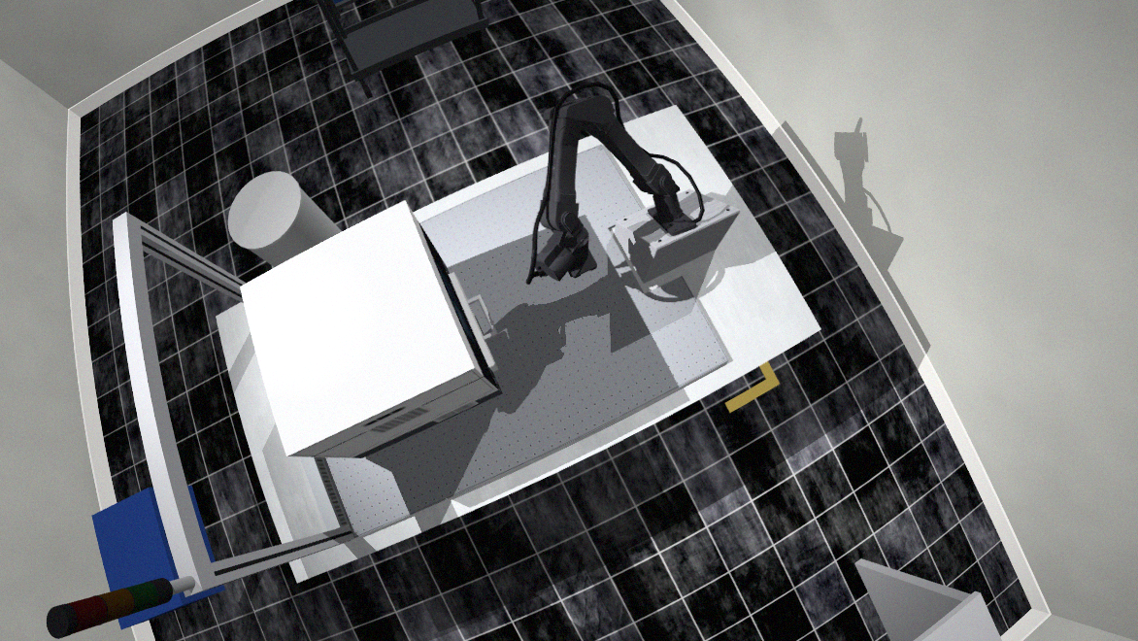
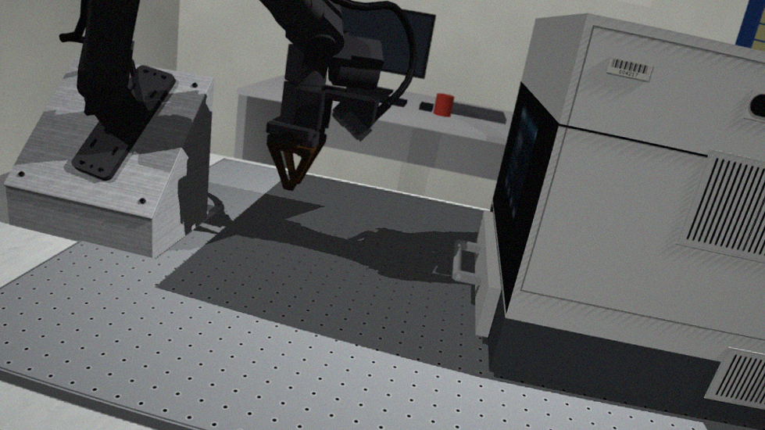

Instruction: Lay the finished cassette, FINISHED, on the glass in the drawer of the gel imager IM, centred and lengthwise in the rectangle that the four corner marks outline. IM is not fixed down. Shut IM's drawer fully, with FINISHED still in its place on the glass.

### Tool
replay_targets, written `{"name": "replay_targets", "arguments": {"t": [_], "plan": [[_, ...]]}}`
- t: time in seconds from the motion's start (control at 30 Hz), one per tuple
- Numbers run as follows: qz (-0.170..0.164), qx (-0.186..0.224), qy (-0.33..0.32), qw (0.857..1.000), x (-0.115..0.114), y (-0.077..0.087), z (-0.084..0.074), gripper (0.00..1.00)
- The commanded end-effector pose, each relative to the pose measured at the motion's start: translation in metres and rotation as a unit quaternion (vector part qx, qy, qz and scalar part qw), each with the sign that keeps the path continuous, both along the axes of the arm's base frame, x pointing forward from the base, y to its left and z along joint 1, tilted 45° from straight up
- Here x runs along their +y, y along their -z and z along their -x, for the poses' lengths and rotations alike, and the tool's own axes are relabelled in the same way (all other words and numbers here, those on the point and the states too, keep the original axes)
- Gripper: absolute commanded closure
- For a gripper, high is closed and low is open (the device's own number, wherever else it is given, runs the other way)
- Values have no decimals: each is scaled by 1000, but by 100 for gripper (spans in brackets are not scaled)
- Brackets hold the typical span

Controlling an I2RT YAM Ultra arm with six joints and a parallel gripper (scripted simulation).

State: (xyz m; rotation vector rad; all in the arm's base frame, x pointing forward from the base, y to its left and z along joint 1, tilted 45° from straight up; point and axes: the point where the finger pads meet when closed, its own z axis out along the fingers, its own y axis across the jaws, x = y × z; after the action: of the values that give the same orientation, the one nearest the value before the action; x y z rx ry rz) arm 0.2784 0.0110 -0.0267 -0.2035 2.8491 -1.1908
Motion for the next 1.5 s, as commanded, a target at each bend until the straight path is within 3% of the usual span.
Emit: {"name": "replay_targets", "arguments": {"t": [0.0, 0.4, 0.43, 1.47], "plan": [[-7, -15, -8, 1000, 11, -5, -9, 65], [-7, -15, -8, 1000, 11, -5, -9, 65], [-7, -15, -8, 1000, 11, -5, -9, 0], [-7, -15, -8, 1000, 11, -5, -9, 0]]}}
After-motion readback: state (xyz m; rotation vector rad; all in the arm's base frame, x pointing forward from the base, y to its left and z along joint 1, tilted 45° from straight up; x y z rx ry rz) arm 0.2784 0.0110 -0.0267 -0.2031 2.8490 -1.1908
